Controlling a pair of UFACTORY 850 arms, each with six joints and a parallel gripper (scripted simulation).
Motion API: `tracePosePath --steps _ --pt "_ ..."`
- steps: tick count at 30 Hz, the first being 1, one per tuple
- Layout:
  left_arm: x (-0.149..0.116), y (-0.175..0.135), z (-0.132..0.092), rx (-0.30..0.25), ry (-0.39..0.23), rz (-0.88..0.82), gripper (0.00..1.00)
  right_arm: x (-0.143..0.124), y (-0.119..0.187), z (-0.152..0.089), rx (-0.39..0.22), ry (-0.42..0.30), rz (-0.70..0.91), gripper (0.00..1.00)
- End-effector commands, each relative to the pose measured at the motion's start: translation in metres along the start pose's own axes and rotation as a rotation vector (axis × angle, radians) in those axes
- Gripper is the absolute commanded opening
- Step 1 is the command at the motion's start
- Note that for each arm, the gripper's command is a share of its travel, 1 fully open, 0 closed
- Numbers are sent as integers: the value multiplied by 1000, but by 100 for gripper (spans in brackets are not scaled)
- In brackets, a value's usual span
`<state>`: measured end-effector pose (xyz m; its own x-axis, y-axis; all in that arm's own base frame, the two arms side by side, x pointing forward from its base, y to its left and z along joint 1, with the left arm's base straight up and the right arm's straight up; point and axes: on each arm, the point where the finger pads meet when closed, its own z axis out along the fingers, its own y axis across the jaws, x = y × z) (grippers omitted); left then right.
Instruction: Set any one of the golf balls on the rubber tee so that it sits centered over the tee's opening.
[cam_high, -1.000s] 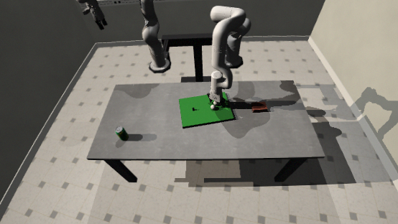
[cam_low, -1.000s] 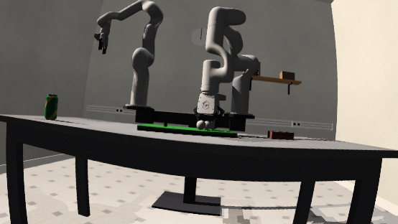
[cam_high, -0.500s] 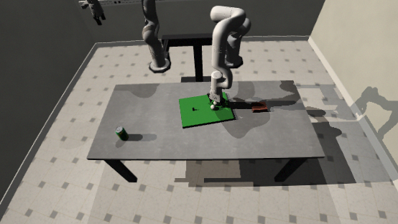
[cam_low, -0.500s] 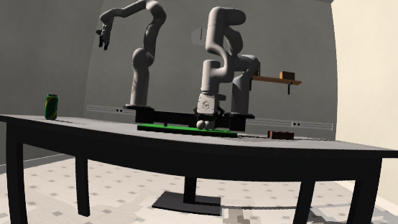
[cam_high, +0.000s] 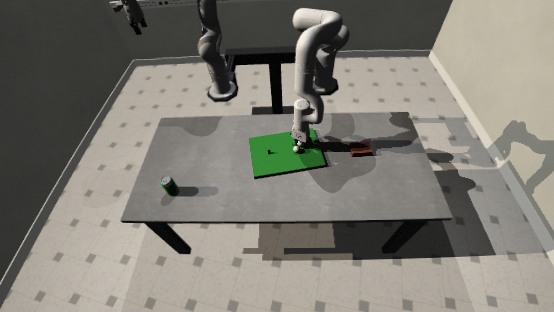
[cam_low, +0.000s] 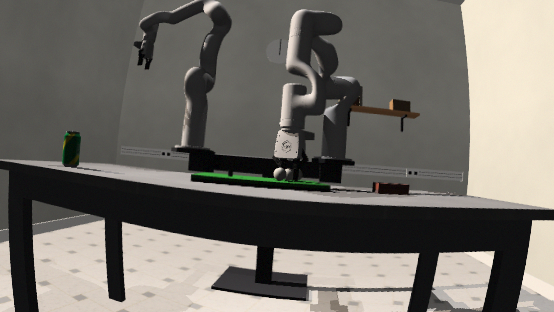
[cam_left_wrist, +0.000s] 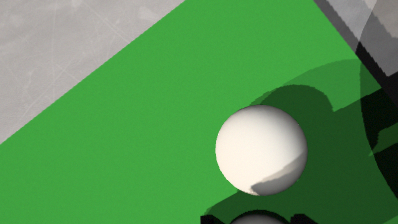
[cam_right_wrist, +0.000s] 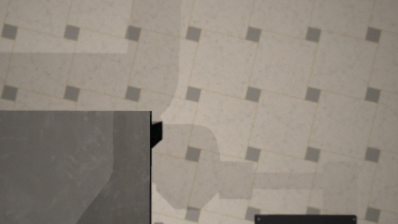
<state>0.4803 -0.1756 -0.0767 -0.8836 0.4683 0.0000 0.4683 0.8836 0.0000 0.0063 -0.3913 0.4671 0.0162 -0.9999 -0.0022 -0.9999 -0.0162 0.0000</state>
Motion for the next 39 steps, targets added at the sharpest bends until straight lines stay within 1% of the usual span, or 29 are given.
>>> tracePosePath --steps 1,5,7,9,13,15,16,22,26,30,34,36,39 --pt "-1 0 -1 0 -2 0 0 0 0 -1 0 2 0 100" --pt "-1 0 -2 0 -2 0 0 0 0 -1 0 2 0 100" --pt "-1 0 -13 0 -2 0 0 0 0 -1 0 2 0 100" --pt "0 0 -32 0 -2 0 0 0 0 -1 0 2 0 100" --pt "1 0 -78 0 -2 0 0 0 0 -1 0 2 0 100" --pt "1 0 -93 0 -2 0 0 0 0 -1 0 2 0 100" --pt "1 0 -97 0 -2 0 0 0 0 -1 0 2 0 100" --pt "1 0 -99 0 -2 0 0 0 0 -1 0 2 0 100" --pt "-9 -7 -100 0 -2 0 0 0 0 -1 0 2 0 100" --pt "-36 -26 -103 0 -2 0 0 0 0 -1 0 2 0 100" --pt "-73 -58 -109 0 -2 0 0 0 0 -1 0 2 0 100" --pt "-73 -58 -109 0 -2 0 0 0 0 -1 0 2 0 100" --pt "-99 -86 -114 0 -2 0 0 0 0 -1 0 2 0 100"
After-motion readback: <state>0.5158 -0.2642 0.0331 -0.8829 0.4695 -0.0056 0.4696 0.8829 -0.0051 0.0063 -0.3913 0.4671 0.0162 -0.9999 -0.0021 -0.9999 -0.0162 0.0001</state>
